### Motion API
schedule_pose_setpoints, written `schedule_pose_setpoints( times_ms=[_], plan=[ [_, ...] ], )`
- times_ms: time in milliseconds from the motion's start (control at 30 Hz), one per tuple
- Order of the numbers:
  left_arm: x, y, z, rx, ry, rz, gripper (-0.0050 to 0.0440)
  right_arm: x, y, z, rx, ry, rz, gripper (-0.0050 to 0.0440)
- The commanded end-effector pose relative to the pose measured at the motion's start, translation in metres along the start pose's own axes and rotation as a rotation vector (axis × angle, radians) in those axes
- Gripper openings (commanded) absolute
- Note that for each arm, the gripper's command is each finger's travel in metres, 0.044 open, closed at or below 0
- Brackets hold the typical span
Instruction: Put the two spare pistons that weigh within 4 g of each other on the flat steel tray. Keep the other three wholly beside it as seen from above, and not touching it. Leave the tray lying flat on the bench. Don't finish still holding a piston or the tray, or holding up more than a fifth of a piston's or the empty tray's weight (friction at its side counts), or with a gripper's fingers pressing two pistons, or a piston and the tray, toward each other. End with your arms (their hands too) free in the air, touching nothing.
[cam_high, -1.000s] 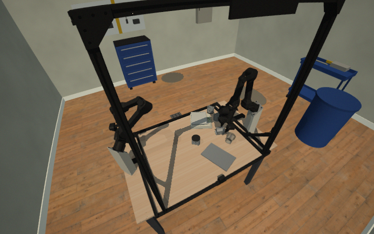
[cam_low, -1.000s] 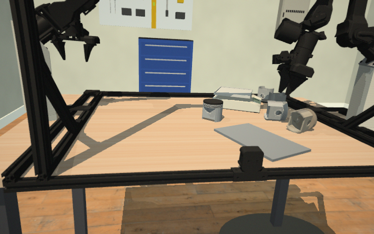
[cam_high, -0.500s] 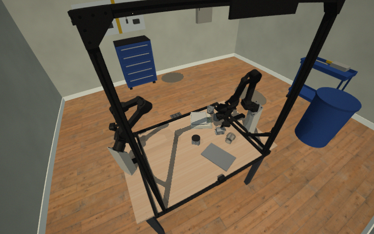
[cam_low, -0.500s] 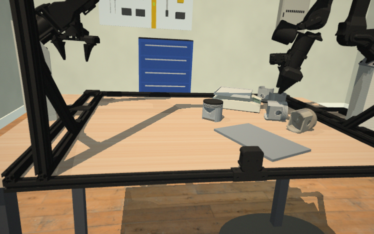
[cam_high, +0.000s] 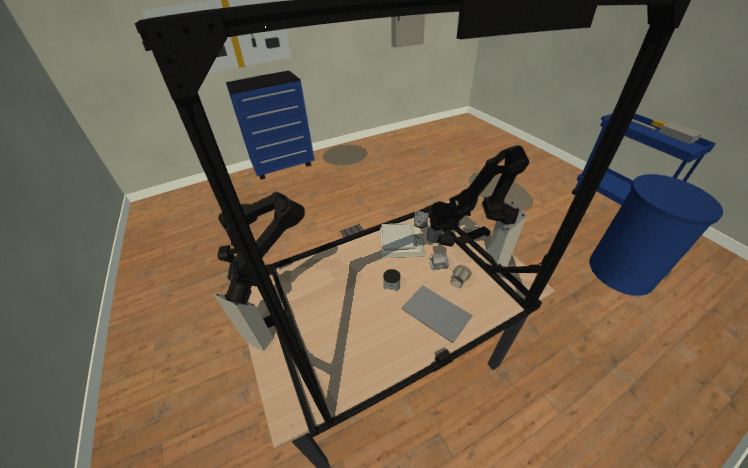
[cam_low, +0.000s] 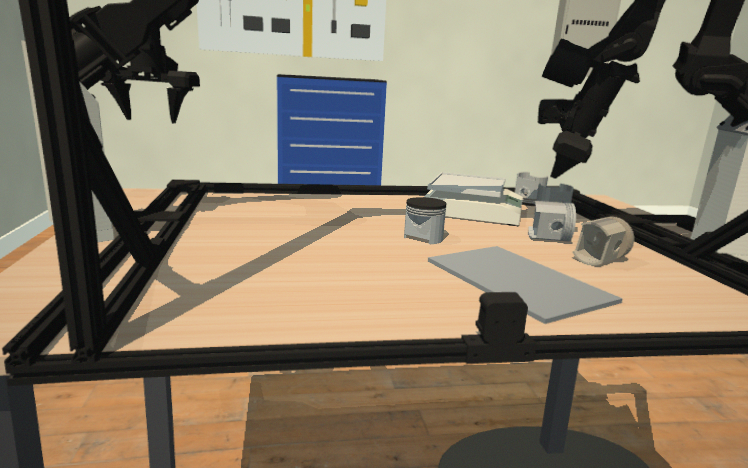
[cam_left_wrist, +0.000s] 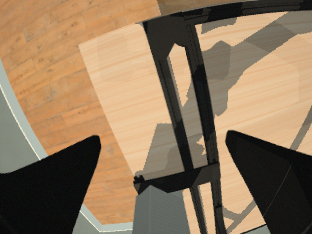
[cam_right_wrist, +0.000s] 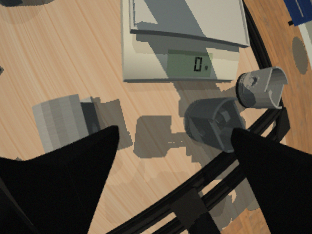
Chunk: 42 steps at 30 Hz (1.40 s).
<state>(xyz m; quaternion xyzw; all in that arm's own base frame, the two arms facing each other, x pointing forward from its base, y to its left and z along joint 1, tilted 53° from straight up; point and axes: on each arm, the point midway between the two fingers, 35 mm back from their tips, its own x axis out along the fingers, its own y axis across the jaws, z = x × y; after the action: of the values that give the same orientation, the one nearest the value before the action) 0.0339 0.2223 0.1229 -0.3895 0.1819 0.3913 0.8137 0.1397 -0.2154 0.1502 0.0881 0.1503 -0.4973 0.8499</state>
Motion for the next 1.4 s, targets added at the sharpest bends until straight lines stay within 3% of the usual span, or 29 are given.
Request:
schedule_pose_setpoints(
  times_ms=[0,67,167,400,467,900,1000,1233,1300,1367],
  plan=[
    [0.0,0.0,0.0,0.001,-0.001,-0.003,0.044,0.001,-0.02,0.0,0.022,0.0,-0.06,0.0378],
    [0.0,0.0,0.0,0.001,-0.001,-0.003,0.044,0.0,-0.03,0.0,0.04,0.0,-0.11,0.0378],
    [0.0,0.0,0.0,0.001,-0.001,-0.003,0.044,0.0,-0.035,0.0,0.042,0.0,-0.115,0.0378],
    [0.0,0.0,0.0,0.001,-0.001,-0.003,0.044,-0.005,-0.07,-0.002,0.098,0.0,-0.269,0.0378],
    [0.0,0.0,0.0,0.001,-0.001,-0.003,0.044,-0.007,-0.079,-0.003,0.1,0.0,-0.274,0.0378],
    [0.0,0.0,0.0,0.001,-0.001,-0.003,0.044,-0.025,-0.131,-0.009,0.185,0.0,-0.508,0.0378],
    [0.0,0.0,0.0,0.001,-0.001,-0.003,0.044,-0.028,-0.14,-0.011,0.184,0.015,-0.491,0.0378],
    [0.0,0.0,0.0,0.001,-0.001,-0.003,0.044,-0.02,-0.106,-0.006,0.172,0.11,-0.33,0.0378],
    [0.0,0.0,0.0,0.001,-0.001,-0.003,0.044,-0.02,-0.106,-0.006,0.172,0.11,-0.33,0.0378],
    [0.0,0.0,0.0,0.001,-0.001,-0.003,0.044,-0.019,-0.097,-0.004,0.171,0.135,-0.283,0.0378]
  ],
)
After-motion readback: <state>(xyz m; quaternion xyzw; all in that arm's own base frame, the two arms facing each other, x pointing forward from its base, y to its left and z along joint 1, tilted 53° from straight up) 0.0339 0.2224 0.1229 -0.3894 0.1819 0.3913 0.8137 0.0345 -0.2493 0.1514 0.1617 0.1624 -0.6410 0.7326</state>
